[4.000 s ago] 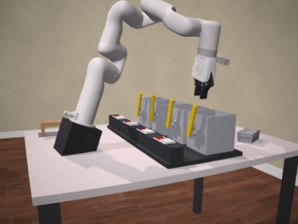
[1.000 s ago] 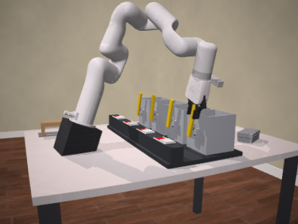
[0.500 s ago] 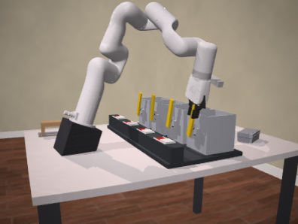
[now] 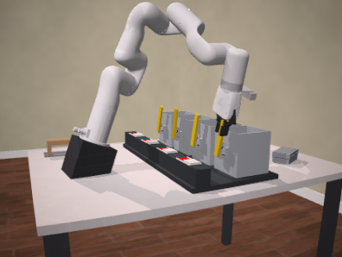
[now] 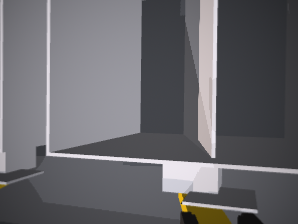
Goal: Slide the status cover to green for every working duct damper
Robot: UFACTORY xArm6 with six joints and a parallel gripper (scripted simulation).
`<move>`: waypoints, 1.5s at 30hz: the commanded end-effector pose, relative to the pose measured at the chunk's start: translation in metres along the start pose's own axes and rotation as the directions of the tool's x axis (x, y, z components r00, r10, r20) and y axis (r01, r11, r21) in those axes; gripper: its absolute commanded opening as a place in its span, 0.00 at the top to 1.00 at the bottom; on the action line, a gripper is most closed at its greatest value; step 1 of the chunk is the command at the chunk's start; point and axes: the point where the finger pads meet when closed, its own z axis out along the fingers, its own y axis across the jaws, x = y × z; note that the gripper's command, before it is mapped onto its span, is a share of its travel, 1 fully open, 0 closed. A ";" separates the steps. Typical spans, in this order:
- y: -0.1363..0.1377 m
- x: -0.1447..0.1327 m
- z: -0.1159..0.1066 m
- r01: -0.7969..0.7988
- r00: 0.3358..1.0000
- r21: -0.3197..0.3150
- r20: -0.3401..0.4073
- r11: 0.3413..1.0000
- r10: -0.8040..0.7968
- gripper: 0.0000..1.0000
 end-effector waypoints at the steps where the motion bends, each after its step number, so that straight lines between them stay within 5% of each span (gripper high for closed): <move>1: 0.000 0.001 -0.002 0.001 1.000 -0.003 -0.002 1.000 -0.001 0.81; 24: 0.002 0.001 -0.002 0.001 1.000 0.013 -0.002 1.000 -0.001 0.81; 45: 0.014 0.001 -0.001 0.002 1.000 0.132 -0.002 0.991 -0.001 0.81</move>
